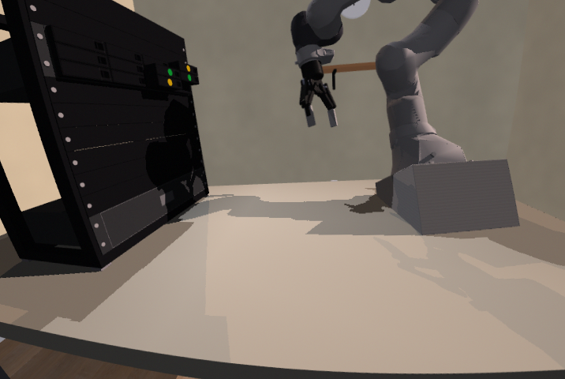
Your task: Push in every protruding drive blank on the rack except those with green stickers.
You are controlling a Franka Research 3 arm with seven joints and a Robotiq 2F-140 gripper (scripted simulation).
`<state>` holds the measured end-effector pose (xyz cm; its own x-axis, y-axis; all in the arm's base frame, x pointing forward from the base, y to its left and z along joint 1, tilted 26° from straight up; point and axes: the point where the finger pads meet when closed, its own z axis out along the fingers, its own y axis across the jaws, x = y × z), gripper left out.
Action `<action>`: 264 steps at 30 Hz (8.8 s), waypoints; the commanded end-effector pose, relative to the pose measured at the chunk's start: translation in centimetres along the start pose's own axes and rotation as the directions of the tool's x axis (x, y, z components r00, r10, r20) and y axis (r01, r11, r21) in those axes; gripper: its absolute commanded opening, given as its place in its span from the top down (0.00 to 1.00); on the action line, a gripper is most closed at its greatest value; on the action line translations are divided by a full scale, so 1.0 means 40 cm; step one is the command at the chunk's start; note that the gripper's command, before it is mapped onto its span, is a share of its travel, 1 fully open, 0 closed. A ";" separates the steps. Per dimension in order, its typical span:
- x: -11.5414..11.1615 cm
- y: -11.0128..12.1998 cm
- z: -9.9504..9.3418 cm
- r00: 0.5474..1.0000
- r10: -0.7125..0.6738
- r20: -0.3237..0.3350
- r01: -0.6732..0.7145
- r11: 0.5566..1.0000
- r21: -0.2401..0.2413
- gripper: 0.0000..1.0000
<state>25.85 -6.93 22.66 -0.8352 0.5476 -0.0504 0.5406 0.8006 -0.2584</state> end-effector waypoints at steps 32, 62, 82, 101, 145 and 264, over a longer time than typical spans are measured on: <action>0.000 0.000 0.000 1.000 0.000 0.001 0.000 1.000 0.001 0.00; -0.076 -0.076 -0.020 0.990 -0.040 0.132 0.016 0.985 0.172 0.00; -0.241 -0.152 -0.149 0.890 -0.228 0.395 0.014 0.880 0.475 0.00; -0.387 -0.042 -0.402 0.568 -0.595 0.568 -0.037 0.671 0.740 0.00; -0.387 0.210 -0.567 0.168 -0.864 0.475 -0.091 0.466 0.880 0.00; -0.374 0.260 -0.582 0.097 -0.894 0.438 -0.100 0.429 0.898 0.00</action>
<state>42.88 -6.77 42.80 -0.7598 -0.5888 -0.2758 0.2411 0.1388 -0.9605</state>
